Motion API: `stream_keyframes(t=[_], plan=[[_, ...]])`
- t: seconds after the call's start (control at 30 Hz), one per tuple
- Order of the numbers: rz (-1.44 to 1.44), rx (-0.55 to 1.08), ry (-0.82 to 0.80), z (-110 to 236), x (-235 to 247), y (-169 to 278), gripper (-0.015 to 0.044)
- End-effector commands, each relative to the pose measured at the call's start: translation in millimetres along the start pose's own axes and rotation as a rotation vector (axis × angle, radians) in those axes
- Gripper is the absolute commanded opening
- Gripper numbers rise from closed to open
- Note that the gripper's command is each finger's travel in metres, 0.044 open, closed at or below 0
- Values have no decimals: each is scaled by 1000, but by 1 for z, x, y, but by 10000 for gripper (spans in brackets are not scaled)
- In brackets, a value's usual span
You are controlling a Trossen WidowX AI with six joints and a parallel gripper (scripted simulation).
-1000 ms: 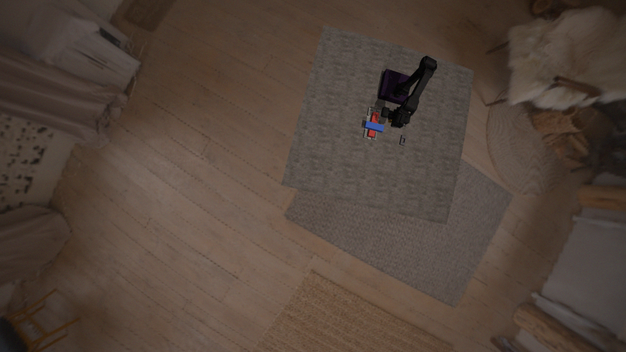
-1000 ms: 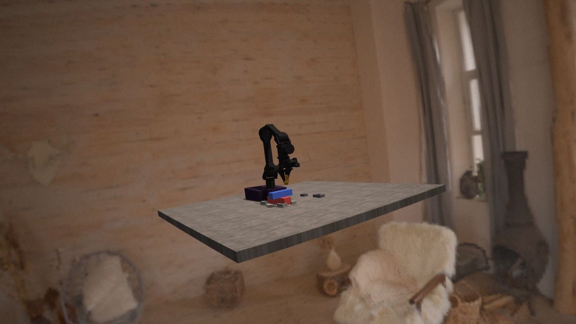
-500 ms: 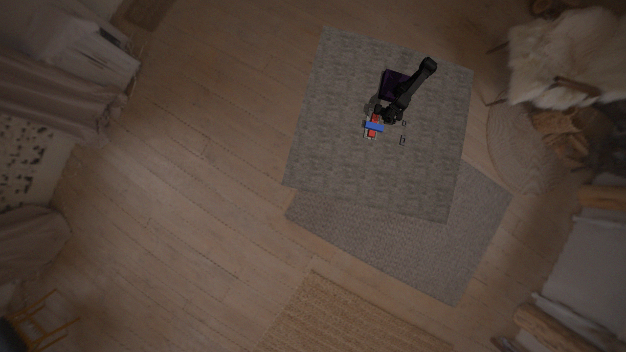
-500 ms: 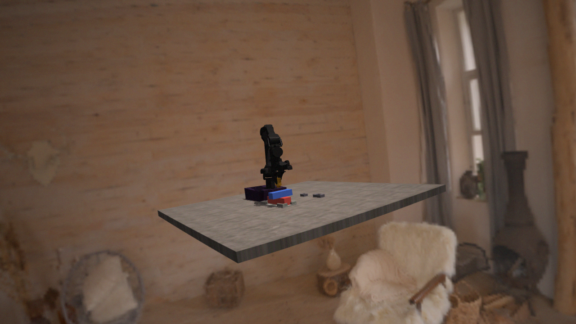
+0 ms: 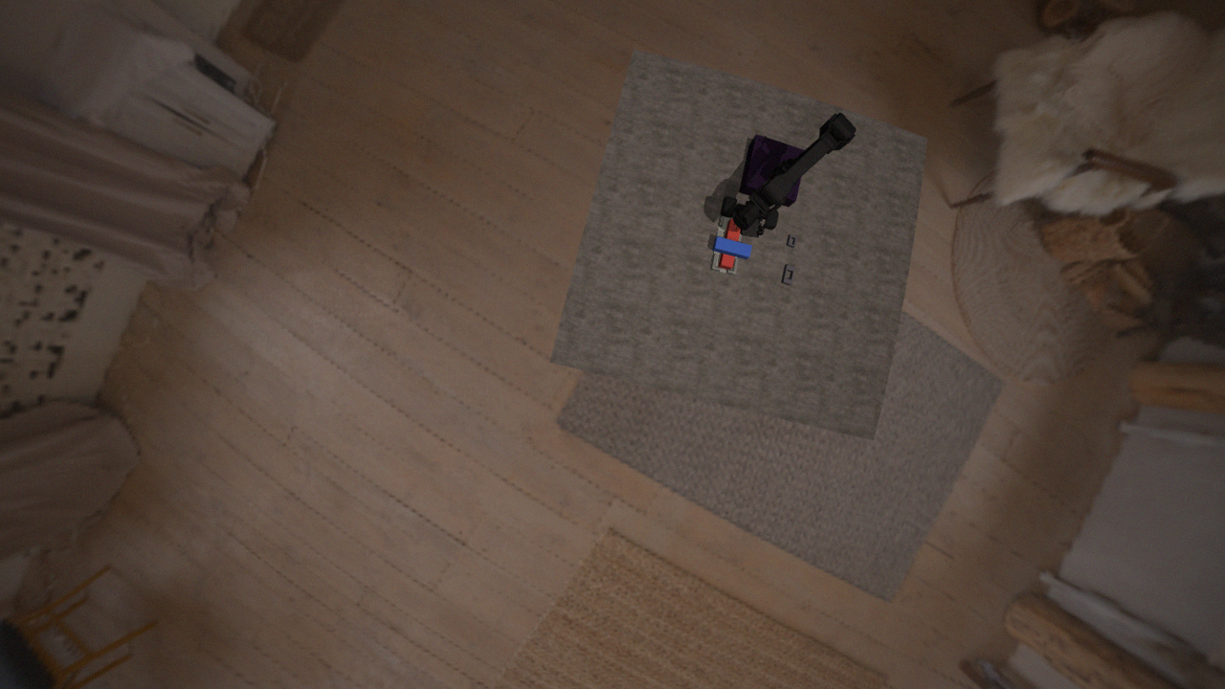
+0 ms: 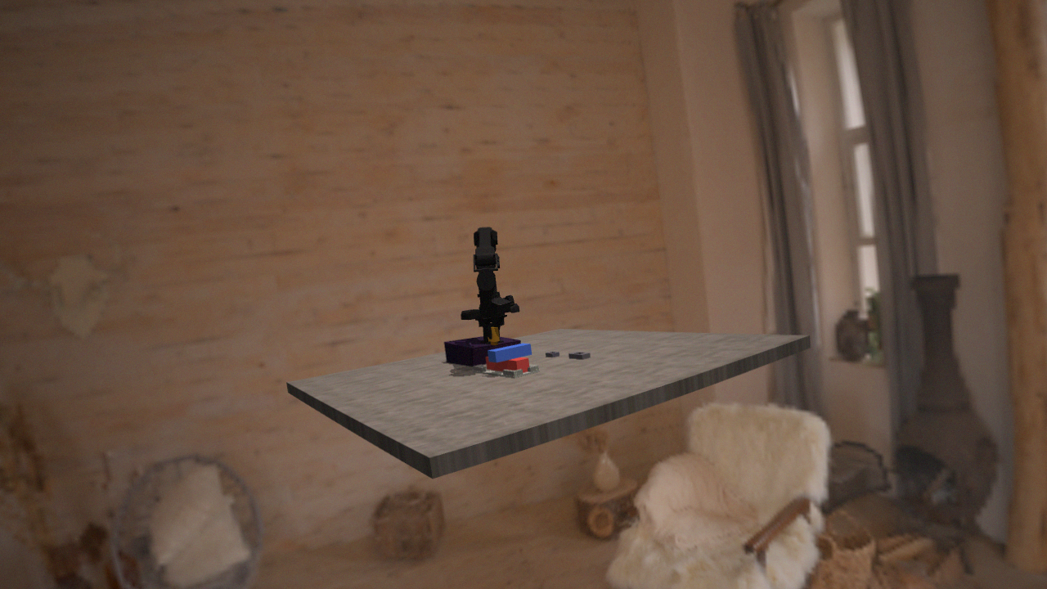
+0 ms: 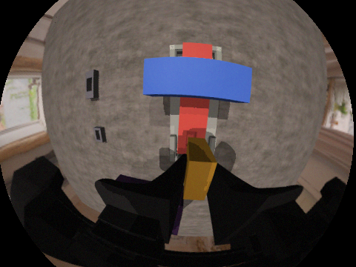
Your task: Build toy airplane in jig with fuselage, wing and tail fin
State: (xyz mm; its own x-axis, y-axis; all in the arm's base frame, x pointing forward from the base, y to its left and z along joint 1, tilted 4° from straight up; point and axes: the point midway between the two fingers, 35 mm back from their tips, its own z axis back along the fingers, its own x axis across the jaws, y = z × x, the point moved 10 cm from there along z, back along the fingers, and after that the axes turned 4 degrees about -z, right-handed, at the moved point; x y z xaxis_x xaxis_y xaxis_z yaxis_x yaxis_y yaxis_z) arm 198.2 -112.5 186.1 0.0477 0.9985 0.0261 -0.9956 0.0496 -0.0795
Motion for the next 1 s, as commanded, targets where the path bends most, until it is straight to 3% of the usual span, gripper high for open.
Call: stream_keyframes(t=[0.0,0.97], plan=[[6,4,-7,-2,-1,1,65],[6,4,-7,-15,-1,0,65]])
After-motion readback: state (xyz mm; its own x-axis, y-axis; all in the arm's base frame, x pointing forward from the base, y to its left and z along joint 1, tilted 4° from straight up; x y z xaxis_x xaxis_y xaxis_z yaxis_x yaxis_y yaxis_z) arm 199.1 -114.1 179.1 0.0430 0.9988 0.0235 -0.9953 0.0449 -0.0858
